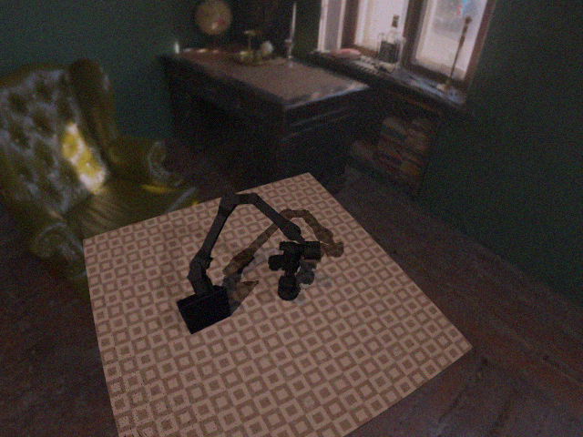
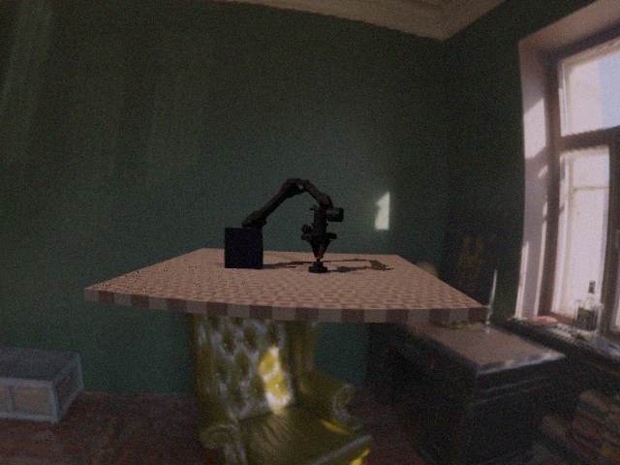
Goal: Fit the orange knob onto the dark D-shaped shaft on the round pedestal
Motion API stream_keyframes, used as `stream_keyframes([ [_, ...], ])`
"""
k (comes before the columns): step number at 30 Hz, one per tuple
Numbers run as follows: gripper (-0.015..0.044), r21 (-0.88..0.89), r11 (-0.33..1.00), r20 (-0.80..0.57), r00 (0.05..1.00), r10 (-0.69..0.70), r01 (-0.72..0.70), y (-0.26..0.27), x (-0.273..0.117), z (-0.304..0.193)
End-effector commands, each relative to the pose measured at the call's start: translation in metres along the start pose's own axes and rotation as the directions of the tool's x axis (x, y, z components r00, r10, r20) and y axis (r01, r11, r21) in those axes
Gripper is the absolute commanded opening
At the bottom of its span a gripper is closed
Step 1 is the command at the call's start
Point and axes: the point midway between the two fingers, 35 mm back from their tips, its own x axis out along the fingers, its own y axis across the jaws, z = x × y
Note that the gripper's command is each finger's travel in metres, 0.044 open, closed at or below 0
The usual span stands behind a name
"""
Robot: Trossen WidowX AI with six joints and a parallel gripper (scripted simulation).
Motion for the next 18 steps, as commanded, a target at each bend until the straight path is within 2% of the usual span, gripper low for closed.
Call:
stream_keyframes([
  [1,0.0,-0.011,1.0,-0.007,1.0,-0.002,0.002,0.0007,-0.0014,-0.0017],
  [18,0.0,-0.011,1.0,-0.007,1.0,-0.002,0.002,0.0007,-0.003,0.0012],
])
